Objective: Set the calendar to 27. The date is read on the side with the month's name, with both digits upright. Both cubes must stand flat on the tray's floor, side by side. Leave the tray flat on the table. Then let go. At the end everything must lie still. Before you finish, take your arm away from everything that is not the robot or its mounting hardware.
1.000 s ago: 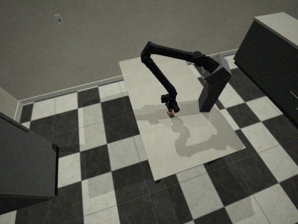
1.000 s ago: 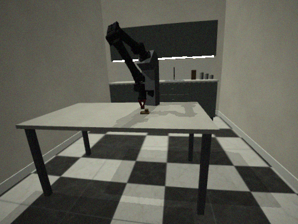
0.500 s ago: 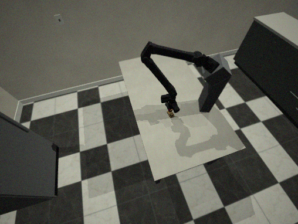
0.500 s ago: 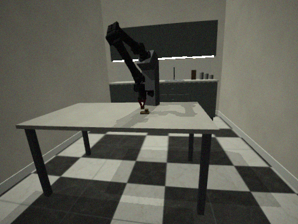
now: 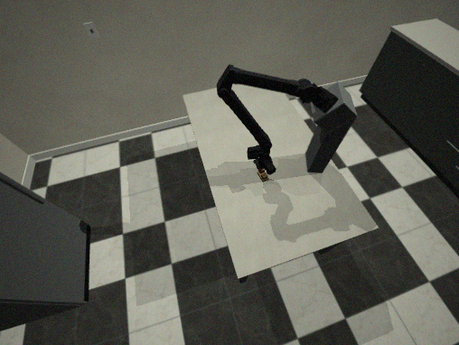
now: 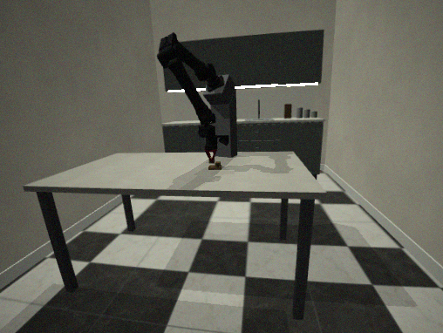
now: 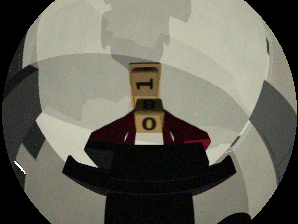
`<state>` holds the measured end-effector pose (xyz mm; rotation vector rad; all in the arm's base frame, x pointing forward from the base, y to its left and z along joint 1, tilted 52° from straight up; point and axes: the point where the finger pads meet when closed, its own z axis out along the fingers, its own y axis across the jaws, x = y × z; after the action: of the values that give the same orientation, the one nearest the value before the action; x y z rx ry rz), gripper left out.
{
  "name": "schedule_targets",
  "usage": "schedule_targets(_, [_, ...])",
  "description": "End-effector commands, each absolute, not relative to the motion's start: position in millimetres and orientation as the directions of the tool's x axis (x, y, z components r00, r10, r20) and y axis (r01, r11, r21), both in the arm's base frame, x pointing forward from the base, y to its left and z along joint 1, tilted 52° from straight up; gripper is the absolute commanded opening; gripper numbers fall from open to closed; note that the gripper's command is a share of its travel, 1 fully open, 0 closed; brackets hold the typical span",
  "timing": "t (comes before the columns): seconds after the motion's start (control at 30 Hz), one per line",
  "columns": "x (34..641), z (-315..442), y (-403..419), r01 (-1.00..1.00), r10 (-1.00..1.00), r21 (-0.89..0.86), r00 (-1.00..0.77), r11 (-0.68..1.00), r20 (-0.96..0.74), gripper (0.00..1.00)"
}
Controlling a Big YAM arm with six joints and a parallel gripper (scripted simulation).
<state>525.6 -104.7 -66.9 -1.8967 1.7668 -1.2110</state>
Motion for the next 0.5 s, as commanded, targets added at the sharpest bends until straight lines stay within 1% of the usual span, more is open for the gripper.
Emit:
schedule_targets(0.0, [524,-77,-110,-0.694,-0.919,-0.686,-0.093,-0.216,0.384,0.27])
schedule_targets(0.37, [529,-82,-112,-0.695,-0.919,-0.686,-0.092,-0.217,0.384,0.27])
schedule_targets(0.4, [520,-89,-105,-0.709,-0.921,-0.670,-0.073,-0.221,0.382,0.27])
schedule_targets(0.47, [531,-84,-109,-0.695,-0.920,-0.684,-0.084,-0.222,0.383,0.27])
